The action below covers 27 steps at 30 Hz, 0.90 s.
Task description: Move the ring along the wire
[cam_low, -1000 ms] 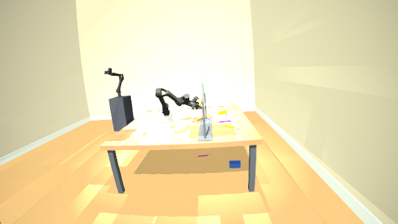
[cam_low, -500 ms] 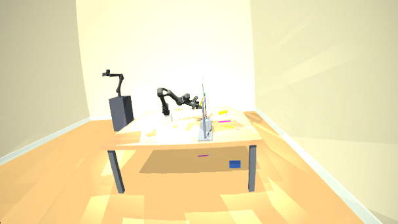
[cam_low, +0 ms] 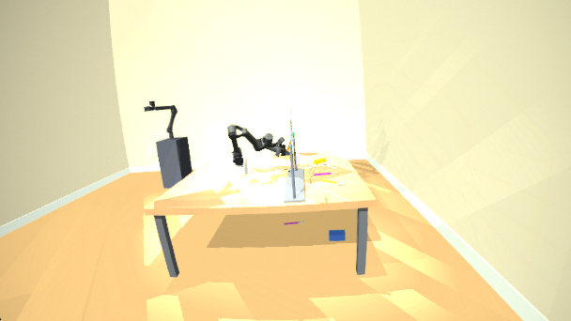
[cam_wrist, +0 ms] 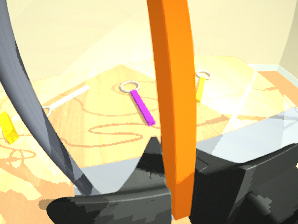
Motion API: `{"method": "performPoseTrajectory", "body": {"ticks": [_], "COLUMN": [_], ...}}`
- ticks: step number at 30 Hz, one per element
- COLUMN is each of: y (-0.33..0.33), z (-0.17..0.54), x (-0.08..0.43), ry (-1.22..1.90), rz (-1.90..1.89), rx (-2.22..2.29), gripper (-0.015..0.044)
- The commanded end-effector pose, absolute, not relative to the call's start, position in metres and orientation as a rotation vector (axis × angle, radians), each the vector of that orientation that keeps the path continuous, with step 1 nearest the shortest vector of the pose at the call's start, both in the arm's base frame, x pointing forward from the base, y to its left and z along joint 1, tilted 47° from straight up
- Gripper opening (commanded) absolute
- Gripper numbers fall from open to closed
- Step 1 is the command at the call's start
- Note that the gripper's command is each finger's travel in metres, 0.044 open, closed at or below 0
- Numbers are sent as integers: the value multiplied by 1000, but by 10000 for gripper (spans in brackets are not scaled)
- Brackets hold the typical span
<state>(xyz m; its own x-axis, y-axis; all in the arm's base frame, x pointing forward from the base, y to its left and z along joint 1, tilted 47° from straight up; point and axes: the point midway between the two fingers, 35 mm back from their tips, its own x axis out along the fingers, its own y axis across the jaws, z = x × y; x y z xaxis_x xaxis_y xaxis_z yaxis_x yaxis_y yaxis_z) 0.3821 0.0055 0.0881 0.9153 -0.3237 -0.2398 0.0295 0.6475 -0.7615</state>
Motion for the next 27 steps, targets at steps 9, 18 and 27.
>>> {"method": "performPoseTrajectory", "body": {"ticks": [9,18,27], "y": [14,16,7], "z": [79,74,65], "x": [381,380,380], "ry": [372,372,372], "rz": [-209,-208,-208], "rx": [-843,-843,-844], "gripper": [-150,-150,-150]}}
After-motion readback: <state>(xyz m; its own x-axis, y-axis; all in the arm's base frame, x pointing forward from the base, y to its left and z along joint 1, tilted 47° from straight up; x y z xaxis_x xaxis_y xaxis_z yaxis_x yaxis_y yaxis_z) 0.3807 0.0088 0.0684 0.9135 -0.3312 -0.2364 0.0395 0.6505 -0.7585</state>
